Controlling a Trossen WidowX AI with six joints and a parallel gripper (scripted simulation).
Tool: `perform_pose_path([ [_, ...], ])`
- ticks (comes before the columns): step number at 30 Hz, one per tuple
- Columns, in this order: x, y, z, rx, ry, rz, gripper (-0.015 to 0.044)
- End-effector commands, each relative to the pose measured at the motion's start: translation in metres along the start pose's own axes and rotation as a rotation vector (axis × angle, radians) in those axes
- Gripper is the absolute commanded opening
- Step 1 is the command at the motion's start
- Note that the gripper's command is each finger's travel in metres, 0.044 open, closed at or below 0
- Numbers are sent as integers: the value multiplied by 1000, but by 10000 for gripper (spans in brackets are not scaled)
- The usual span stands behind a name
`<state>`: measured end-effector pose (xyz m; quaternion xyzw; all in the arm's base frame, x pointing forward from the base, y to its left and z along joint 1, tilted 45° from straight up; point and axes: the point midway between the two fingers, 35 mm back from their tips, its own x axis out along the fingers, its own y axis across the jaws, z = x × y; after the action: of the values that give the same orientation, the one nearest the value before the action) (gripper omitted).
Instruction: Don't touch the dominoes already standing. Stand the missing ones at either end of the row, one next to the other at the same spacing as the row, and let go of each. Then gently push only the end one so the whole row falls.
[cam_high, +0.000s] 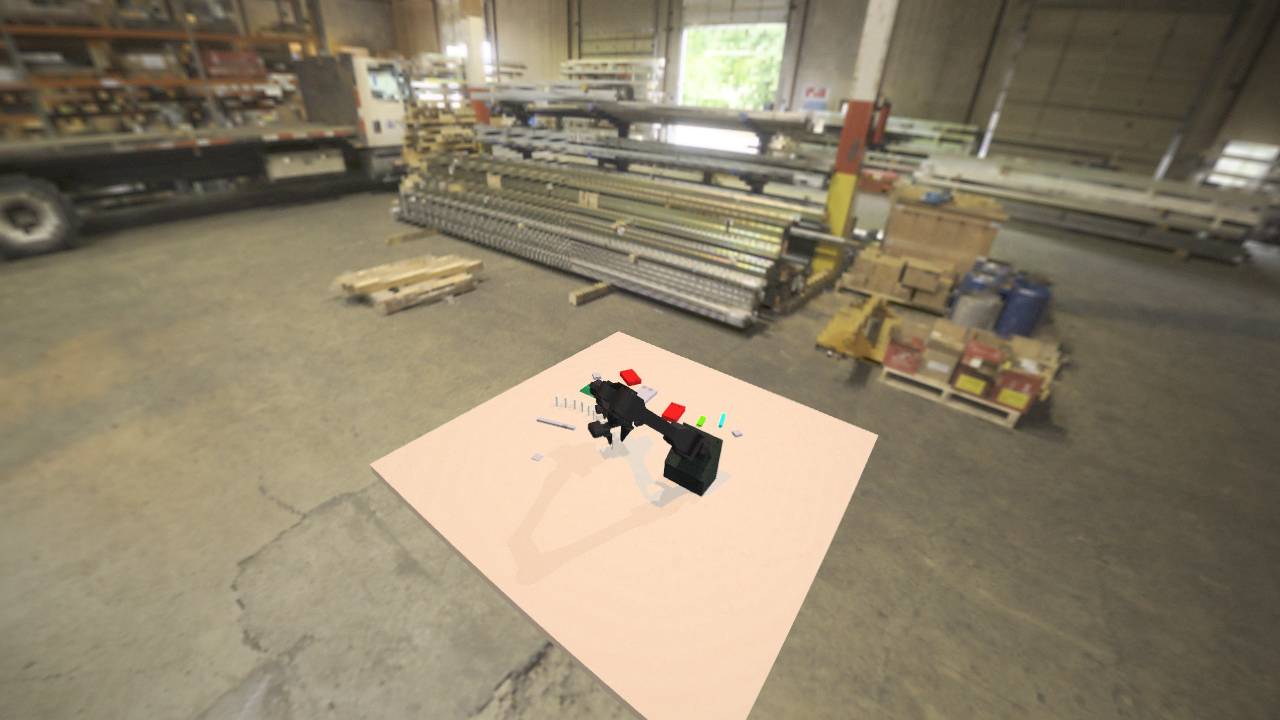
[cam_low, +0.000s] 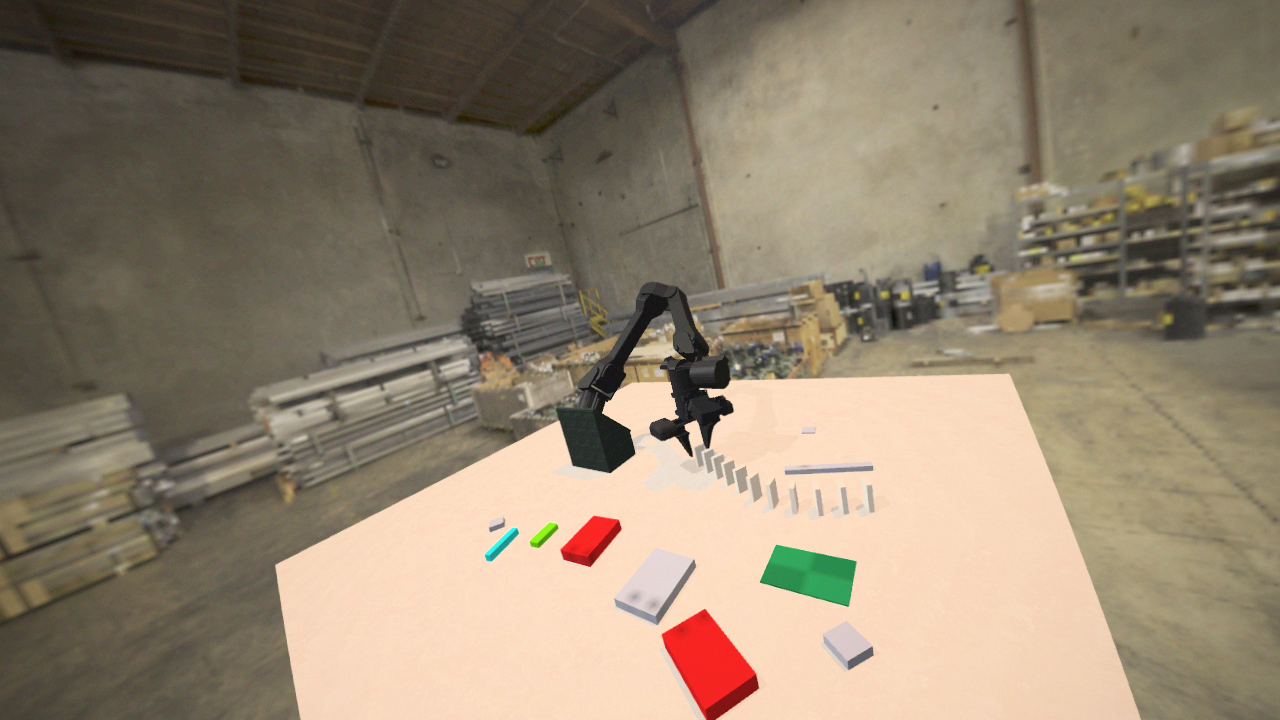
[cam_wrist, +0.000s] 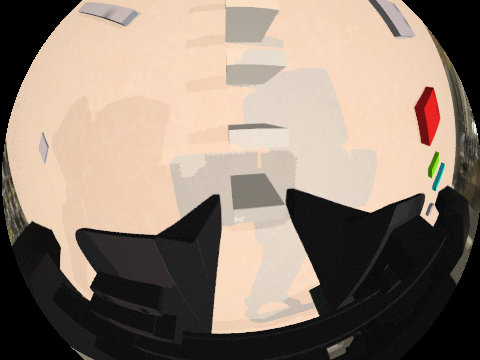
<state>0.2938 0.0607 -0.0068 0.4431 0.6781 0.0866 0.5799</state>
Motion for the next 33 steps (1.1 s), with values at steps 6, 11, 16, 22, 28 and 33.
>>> perform_pose_path([
  [6, 1, 0, -1, 6, 2, 2, 422],
  [11, -9, 0, 2, 6, -1, -1, 440],
  [16, -90, -1, 8, 4, -7, -11, 440],
  [22, -132, -1, 1, 1, -1, -6, 440],
  [28, -132, -1, 1, 1, -1, -6, 440],
  [33, -115, 0, -7, -388, -1, -6, 309],
])
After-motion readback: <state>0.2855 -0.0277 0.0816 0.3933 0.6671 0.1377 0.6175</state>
